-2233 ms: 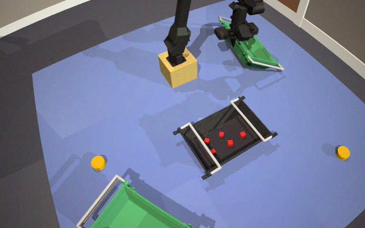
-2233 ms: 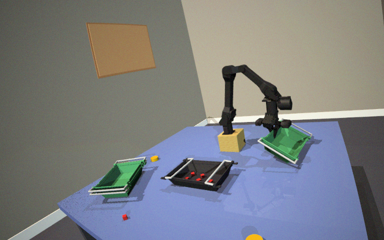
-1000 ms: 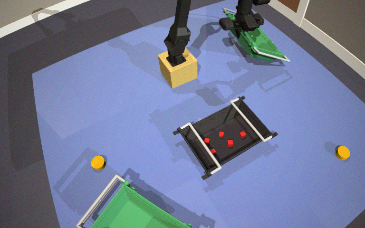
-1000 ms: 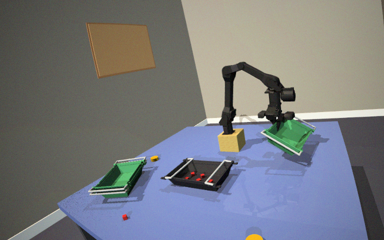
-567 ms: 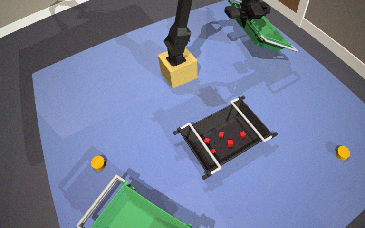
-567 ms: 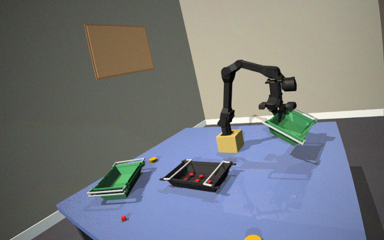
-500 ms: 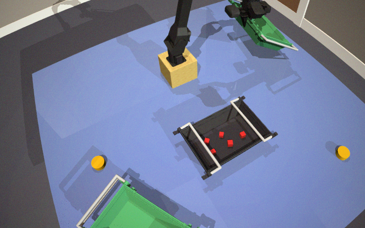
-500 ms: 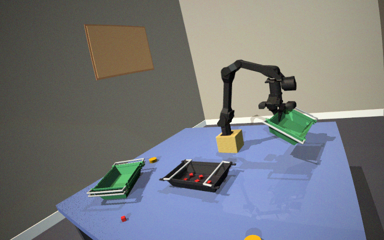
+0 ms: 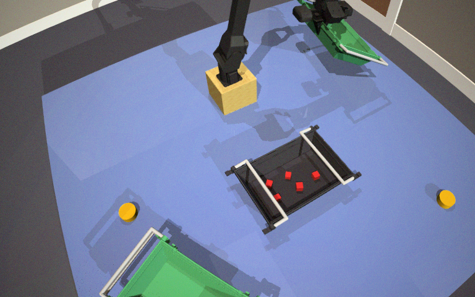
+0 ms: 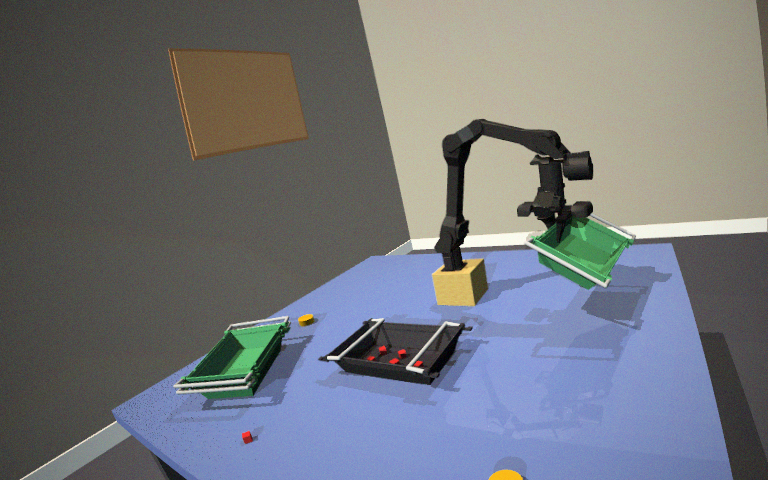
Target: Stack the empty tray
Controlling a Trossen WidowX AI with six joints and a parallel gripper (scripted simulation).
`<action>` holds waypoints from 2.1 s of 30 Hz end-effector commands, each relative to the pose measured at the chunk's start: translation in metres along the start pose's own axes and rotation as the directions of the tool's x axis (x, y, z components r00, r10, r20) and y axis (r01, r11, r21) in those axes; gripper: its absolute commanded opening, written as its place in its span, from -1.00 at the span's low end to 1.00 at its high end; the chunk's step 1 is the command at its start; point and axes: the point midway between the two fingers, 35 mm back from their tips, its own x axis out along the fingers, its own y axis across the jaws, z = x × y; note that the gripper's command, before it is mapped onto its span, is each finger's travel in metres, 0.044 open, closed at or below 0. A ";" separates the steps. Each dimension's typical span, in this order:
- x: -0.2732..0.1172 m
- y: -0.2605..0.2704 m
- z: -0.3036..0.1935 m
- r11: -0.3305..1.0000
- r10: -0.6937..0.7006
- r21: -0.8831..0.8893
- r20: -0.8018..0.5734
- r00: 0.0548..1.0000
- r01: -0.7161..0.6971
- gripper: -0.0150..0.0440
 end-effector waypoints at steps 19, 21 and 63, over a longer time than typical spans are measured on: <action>-0.007 0.005 0.000 1.000 0.028 -0.003 0.000 1.000 -0.028 -0.49; -0.007 0.005 0.003 1.000 0.028 0.004 0.000 1.000 -0.028 -0.49; -0.010 -0.026 0.168 0.888 0.033 0.459 0.016 0.999 -0.036 -0.49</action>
